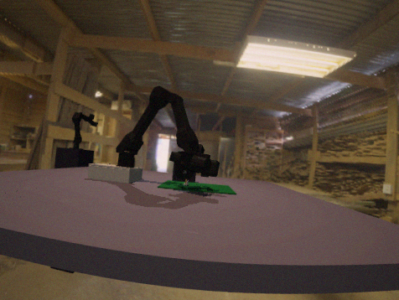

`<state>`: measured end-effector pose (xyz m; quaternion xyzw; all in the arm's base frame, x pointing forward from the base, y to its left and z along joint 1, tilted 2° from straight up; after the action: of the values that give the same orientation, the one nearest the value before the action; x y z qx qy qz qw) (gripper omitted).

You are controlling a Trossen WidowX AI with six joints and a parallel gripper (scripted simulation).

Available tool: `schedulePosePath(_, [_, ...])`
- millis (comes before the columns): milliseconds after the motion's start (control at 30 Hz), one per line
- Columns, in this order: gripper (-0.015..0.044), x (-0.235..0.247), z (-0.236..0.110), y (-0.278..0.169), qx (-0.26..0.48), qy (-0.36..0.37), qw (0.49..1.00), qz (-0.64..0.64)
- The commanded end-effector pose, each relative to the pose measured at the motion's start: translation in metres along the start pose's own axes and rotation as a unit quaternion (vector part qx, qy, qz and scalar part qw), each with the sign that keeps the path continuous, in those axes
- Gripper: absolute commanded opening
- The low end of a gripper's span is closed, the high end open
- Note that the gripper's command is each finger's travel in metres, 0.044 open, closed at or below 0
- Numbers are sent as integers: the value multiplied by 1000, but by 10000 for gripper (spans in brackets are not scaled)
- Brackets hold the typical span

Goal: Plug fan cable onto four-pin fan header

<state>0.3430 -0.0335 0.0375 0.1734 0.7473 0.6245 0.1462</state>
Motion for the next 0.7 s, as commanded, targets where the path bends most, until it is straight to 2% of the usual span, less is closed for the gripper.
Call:
schedulePosePath(0, [0, 1, -4, 0, -22, -9, 1000, -5])
schedulePosePath(667, [0, 1, -4, 9, -13, -6, 1000, -1])
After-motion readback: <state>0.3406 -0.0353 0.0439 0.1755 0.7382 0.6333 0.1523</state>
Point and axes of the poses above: the point midway between the two fingers, 35 mm back from their tips, its own z axis out along the fingers, its own x axis across the jaws, y = z × x, the point moved 2 cm from there along -z, back along the fingers
